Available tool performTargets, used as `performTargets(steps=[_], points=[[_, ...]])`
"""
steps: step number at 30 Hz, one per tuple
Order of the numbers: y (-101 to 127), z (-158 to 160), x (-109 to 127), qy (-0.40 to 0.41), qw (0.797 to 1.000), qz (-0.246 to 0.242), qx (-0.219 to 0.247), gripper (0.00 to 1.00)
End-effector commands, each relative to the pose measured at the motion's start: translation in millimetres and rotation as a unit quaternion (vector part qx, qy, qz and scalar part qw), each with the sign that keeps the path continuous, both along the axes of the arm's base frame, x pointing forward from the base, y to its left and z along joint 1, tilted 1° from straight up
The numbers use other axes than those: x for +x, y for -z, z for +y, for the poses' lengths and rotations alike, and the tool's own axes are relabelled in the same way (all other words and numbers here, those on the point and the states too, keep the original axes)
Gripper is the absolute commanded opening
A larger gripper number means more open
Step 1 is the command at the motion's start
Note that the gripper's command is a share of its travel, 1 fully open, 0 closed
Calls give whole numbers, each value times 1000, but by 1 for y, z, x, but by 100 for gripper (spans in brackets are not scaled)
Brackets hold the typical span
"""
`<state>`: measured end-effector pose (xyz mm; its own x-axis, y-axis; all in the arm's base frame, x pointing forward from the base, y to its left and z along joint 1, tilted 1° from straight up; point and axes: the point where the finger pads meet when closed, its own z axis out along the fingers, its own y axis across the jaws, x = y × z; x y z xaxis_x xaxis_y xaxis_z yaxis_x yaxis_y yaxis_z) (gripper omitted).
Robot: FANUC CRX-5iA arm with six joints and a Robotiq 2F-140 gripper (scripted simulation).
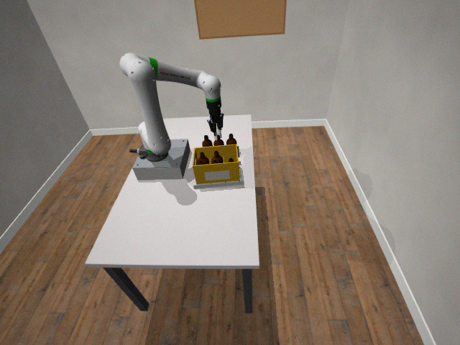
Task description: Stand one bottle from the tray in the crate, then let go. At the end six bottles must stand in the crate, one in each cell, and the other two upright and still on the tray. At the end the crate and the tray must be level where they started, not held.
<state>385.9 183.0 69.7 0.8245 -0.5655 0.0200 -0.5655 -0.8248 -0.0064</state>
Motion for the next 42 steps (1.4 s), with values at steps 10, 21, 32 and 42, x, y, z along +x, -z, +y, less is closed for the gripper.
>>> performTargets(steps=[10, 21, 32, 42], points=[[0, 0, 0, 0, 1000, 0, 0, 0], [-1, 0, 0, 0, 1000, 0, 0, 0], [-7, 0, 0, 0, 1000, 0, 0, 0], [-15, 1, 0, 0, 1000, 0, 0, 0]])
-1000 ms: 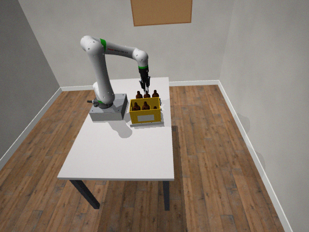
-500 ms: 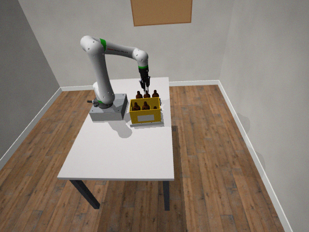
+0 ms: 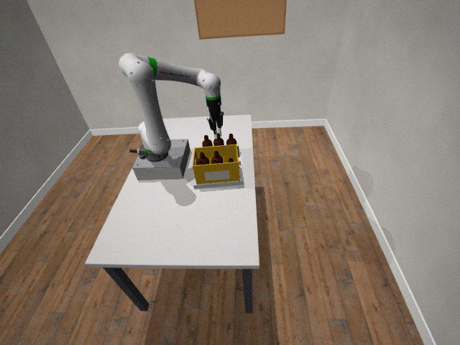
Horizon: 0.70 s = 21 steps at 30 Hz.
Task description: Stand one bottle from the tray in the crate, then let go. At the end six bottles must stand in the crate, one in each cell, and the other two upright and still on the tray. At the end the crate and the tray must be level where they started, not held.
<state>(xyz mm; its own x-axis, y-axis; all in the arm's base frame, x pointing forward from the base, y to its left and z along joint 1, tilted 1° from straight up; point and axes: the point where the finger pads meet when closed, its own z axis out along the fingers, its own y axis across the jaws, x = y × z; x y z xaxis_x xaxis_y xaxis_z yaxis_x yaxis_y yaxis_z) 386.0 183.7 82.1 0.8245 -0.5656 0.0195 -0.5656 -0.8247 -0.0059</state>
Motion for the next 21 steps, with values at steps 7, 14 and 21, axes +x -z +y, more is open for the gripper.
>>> performTargets(steps=[7, 14, 21], points=[[-12, 1, 1, 0, 1000, 0, 0, 0], [-17, 1, 1, 0, 1000, 0, 0, 0], [-23, 2, 1, 0, 1000, 0, 0, 0]])
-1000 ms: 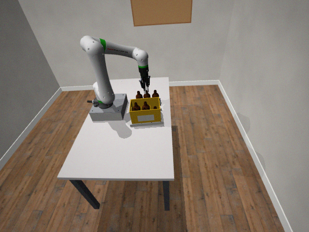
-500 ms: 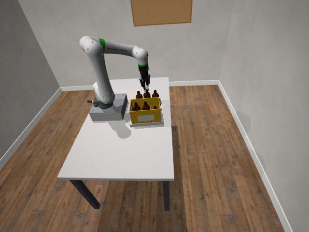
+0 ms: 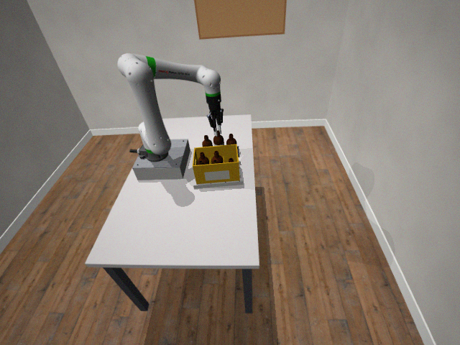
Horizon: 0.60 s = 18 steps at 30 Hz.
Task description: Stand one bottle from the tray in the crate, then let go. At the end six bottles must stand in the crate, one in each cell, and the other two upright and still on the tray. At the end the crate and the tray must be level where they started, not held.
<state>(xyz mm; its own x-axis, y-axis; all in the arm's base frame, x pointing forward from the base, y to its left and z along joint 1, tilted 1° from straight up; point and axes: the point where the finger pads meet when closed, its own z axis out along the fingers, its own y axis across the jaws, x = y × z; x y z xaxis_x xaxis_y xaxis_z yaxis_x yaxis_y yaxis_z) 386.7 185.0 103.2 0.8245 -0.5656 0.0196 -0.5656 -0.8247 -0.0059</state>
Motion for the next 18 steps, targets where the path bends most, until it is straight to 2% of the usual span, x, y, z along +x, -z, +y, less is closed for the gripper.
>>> performTargets(steps=[1, 18], points=[[-3, 0, 0, 0, 1000, 0, 0, 0], [-6, 0, 0, 0, 1000, 0, 0, 0]])
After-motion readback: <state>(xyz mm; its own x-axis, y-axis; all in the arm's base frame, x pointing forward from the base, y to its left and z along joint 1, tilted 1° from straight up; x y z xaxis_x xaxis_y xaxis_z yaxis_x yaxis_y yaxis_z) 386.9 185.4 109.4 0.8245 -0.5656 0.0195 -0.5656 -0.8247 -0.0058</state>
